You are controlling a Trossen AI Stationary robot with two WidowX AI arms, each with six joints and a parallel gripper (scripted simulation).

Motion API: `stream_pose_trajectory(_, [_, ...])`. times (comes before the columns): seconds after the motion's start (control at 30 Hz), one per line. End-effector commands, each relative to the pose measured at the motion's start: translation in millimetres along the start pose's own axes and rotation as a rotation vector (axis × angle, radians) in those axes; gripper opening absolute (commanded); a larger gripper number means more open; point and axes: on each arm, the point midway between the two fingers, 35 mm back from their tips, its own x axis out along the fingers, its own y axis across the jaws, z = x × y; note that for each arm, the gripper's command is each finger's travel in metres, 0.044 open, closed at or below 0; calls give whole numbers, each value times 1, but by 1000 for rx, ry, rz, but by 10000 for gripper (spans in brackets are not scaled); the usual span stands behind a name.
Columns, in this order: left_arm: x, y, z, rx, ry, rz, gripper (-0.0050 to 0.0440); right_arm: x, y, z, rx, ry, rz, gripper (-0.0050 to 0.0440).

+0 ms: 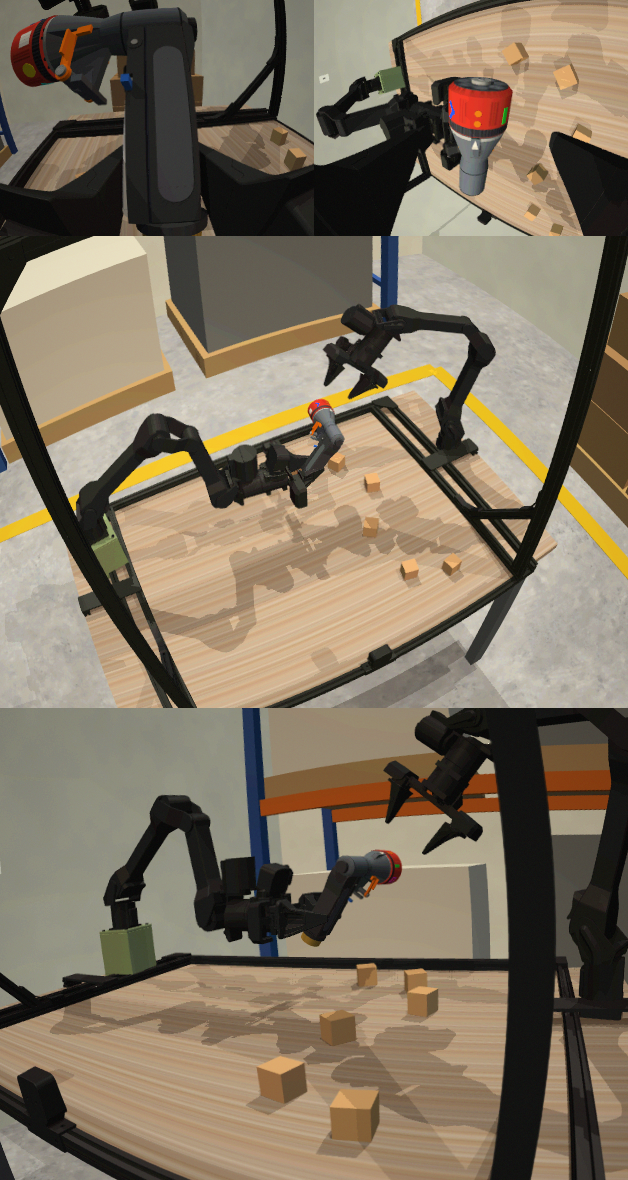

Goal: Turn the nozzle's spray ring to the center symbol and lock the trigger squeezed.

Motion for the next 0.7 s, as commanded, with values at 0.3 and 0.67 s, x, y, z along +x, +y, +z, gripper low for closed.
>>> stream_pose_trajectory(0.3, [3,0,12,7,-33,2,0,1,-16,-1,-24,-9,137,400])
stream_pose_trajectory(0.67, [3,0,12,7,-33,2,0,4,-29,-1,-35,-13,262,400])
